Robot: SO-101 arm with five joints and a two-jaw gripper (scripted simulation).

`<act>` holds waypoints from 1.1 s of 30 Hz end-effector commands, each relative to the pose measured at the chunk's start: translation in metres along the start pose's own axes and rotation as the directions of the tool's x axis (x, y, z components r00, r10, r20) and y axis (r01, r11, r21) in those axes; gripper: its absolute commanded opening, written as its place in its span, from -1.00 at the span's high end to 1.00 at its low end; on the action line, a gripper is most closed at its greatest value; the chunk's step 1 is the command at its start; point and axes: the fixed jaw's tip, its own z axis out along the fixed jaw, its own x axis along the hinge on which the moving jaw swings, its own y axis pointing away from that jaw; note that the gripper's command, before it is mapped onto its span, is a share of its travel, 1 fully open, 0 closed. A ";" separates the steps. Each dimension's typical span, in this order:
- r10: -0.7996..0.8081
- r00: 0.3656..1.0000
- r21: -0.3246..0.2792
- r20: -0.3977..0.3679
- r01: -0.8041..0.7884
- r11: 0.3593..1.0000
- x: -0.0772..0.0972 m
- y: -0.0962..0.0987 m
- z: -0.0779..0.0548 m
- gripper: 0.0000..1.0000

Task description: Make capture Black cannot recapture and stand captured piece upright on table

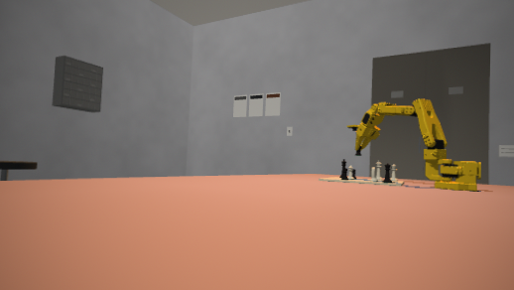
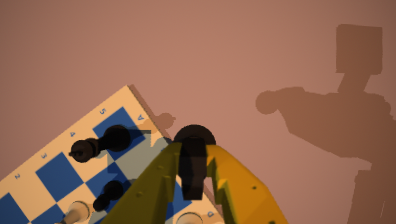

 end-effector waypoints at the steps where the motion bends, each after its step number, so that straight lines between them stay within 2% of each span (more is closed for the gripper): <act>1: 0.004 1.000 0.003 -0.020 -0.004 1.000 0.003 -0.002 0.004 1.00; 9: 0.004 1.000 0.003 -0.020 -0.004 1.000 0.007 -0.002 0.010 1.00; 33: 0.004 1.000 0.003 -0.020 -0.004 1.000 0.009 -0.002 0.011 1.00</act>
